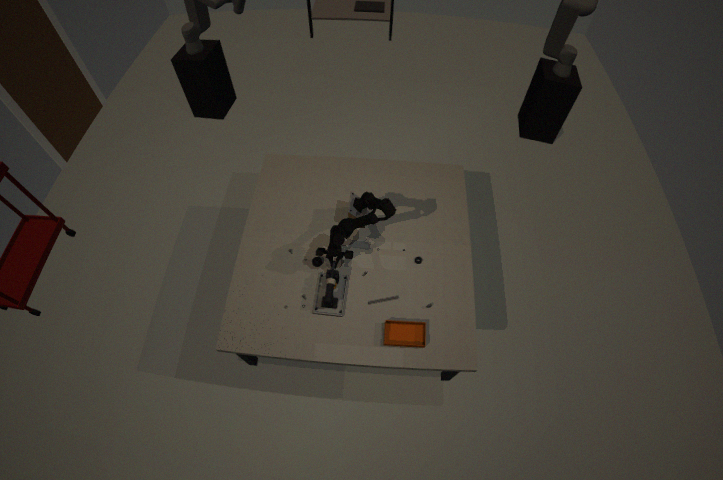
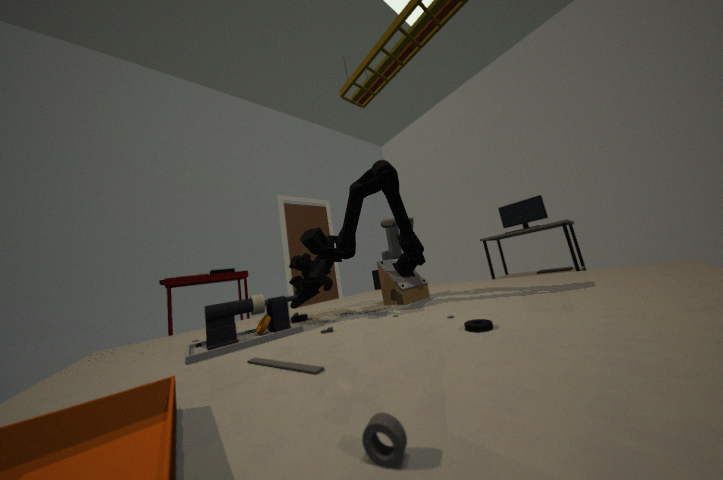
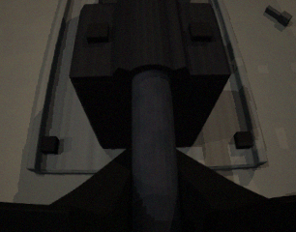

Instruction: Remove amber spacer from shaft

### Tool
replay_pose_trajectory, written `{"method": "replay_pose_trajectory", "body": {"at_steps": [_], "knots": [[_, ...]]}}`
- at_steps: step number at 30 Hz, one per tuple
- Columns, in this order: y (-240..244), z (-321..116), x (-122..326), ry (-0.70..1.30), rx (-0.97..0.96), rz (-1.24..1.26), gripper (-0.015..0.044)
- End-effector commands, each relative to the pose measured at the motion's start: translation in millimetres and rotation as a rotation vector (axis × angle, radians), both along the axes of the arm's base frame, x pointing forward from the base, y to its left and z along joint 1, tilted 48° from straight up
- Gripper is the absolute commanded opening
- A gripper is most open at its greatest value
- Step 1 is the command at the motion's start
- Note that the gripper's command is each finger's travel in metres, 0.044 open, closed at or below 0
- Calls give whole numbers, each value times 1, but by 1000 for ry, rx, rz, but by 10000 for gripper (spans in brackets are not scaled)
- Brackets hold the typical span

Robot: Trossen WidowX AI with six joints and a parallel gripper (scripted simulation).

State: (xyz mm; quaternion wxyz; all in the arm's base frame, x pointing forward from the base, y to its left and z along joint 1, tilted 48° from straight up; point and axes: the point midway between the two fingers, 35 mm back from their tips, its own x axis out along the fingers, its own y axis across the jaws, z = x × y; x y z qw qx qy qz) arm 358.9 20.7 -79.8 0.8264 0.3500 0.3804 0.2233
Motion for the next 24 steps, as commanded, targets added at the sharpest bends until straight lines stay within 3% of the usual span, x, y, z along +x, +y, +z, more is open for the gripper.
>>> {"method": "replay_pose_trajectory", "body": {"at_steps": [1,24], "knots": [[0,1,4,-10,-6,-1,0],[0,1,2,-10,-6,-1,0]]}}
